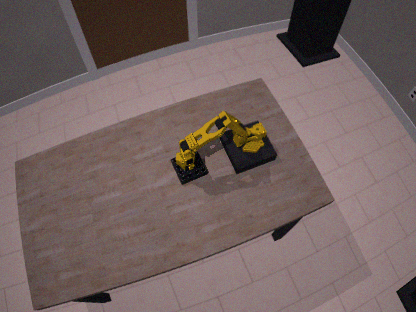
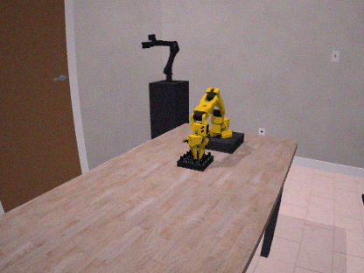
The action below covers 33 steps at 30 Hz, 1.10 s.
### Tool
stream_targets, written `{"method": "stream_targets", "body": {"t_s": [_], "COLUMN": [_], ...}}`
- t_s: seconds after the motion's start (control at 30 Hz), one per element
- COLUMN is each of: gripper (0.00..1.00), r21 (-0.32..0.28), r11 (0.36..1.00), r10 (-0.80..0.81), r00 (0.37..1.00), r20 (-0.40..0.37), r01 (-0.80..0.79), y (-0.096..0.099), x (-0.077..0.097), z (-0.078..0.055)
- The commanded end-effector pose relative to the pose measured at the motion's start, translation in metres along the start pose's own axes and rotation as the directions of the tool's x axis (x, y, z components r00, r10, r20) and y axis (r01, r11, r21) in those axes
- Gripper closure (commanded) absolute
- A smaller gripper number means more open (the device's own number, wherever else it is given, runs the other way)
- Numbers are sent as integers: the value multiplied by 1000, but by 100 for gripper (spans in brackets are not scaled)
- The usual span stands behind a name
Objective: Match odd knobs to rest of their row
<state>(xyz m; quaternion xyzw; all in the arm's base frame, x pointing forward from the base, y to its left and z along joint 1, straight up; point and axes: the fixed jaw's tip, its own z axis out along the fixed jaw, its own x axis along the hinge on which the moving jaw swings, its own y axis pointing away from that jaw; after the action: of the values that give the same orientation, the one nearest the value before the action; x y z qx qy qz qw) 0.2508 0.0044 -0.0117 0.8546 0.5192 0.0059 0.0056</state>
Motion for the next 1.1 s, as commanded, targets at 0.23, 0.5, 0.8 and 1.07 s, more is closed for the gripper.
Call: {"method": "stream_targets", "body": {"t_s": [0.23, 0.5, 0.8, 1.07], "gripper": [92, 92, 92, 92], "r21": [14, 14, 14, 14], "r11": [1000, 1000, 1000, 1000], "r10": [-8, -8, -8, -8], "r00": [1000, 1000, 1000, 1000], "r20": [3, 3, 3, 3], "r01": [8, 8, 8, 8], "y": [-2, -2, -3, -3], "x": [-1, -1, -1, -1], "z": [-15, -25, -32, -33]}}
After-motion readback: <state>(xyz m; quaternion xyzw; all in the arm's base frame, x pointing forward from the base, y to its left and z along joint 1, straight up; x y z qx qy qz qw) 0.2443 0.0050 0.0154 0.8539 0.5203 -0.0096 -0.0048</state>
